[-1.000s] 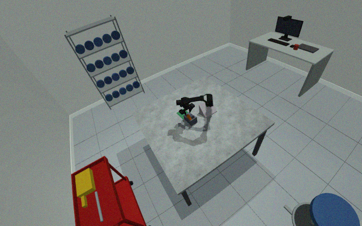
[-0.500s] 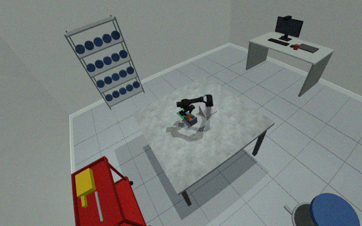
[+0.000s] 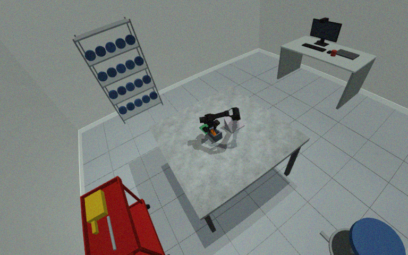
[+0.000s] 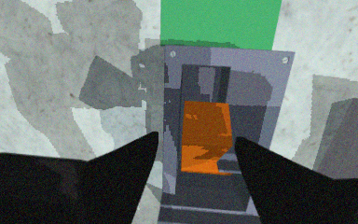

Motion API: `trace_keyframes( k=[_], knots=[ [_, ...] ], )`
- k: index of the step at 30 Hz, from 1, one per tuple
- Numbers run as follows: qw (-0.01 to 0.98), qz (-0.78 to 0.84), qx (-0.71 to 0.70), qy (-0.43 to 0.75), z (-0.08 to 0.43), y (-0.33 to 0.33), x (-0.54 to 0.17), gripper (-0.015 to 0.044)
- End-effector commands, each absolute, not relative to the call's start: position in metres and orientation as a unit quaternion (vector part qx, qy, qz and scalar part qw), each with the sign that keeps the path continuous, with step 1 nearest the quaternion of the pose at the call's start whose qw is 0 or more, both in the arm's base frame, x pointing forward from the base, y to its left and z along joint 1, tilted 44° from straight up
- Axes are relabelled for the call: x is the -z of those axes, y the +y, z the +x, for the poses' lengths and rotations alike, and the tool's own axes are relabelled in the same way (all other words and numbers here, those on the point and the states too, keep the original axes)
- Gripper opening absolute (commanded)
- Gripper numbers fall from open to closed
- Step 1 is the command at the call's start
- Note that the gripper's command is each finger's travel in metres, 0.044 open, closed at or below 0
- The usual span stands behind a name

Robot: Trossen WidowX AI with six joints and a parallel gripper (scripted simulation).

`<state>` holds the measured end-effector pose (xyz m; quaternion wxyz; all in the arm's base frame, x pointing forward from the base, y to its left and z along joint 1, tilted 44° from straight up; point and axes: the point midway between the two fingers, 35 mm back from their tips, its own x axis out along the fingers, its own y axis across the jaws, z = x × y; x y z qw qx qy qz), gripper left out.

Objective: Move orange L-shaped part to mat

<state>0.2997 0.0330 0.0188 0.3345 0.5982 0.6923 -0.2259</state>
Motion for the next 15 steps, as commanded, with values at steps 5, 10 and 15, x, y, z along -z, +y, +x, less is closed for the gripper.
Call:
trace_keyframes(
  k=[5, 10, 15],
  knots=[
    [0.328, 0.599, 0.228, 0.694, 0.2959, 0.0413, -0.0102, 0.0280],
    [0.334, 0.598, 0.226, 0.693, 0.2982, 0.0390, -0.0130, 0.0175],
    [0.334, 0.598, 0.226, 0.693, 0.2982, 0.0390, -0.0130, 0.0142]
  ],
)
